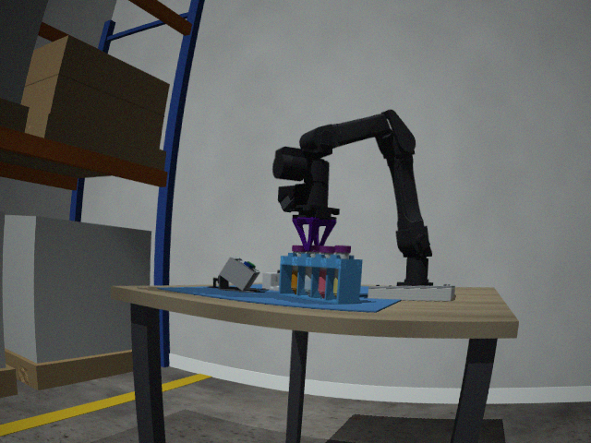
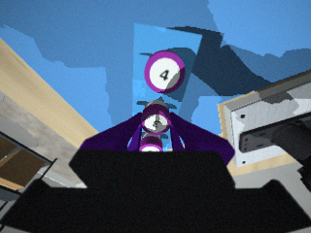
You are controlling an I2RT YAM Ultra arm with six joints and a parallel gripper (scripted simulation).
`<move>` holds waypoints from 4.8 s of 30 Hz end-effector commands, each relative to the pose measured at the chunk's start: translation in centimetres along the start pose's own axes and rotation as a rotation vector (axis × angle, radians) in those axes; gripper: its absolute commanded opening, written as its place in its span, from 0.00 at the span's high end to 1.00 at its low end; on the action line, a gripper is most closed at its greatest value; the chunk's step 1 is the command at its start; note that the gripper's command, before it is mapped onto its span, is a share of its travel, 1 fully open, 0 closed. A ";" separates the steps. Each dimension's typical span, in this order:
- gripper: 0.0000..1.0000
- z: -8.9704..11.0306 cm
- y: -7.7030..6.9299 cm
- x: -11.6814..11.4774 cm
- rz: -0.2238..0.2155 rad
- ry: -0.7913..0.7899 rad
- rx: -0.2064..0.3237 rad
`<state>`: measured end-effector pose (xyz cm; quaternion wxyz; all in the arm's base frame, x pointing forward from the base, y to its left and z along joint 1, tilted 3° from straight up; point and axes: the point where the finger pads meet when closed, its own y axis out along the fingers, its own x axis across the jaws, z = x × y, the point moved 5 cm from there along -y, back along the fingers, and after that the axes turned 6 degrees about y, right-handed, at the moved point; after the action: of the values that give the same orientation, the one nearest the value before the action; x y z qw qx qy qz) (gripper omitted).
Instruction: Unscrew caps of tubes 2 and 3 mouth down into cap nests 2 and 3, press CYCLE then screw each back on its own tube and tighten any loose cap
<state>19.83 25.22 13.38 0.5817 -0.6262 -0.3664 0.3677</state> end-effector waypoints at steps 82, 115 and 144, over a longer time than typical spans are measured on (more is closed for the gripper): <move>0.51 0.0 -0.4 0.1 -0.008 -2.122 -0.019; 1.00 0.0 -0.4 0.1 -0.012 -1.472 -0.014; 1.00 0.0 -0.3 0.1 -0.016 -0.475 -0.006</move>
<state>19.82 25.20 13.40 0.4633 -0.5054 -0.5099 0.5195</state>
